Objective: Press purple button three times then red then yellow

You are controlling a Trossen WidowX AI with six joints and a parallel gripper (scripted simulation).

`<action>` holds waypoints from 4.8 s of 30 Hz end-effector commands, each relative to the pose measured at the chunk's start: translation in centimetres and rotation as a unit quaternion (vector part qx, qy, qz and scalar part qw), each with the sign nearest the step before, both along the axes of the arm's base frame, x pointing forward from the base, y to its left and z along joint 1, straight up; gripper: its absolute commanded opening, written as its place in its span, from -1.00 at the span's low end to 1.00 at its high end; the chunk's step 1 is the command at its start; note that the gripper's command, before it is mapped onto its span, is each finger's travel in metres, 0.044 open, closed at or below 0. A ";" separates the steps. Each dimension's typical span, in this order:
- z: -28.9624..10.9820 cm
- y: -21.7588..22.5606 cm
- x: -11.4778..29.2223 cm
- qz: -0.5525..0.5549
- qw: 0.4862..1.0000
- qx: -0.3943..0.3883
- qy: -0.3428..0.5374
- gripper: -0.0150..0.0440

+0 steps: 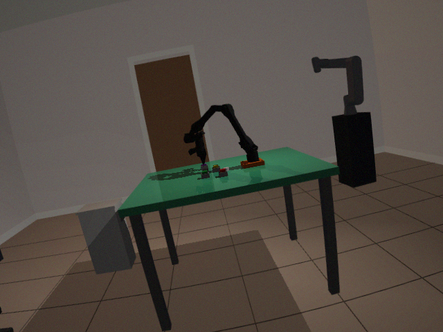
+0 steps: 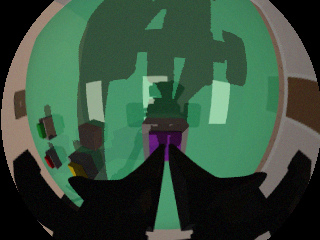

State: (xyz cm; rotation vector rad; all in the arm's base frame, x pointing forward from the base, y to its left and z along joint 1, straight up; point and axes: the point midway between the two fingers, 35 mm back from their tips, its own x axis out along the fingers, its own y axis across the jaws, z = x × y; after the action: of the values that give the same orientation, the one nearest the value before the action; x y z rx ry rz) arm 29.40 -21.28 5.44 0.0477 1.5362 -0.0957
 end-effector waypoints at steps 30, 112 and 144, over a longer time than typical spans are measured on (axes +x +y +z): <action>9.5 16.4 1.8 -0.002 1.000 0.011 0.000 -0.42; 2.5 33.8 -7.1 -0.002 1.000 0.018 0.004 -0.42; 8.8 16.8 -5.9 -0.002 1.000 0.010 0.003 -0.42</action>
State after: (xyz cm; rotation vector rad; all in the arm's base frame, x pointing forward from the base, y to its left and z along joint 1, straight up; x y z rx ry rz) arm 23.84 -3.75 14.32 0.0775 1.5365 -0.0939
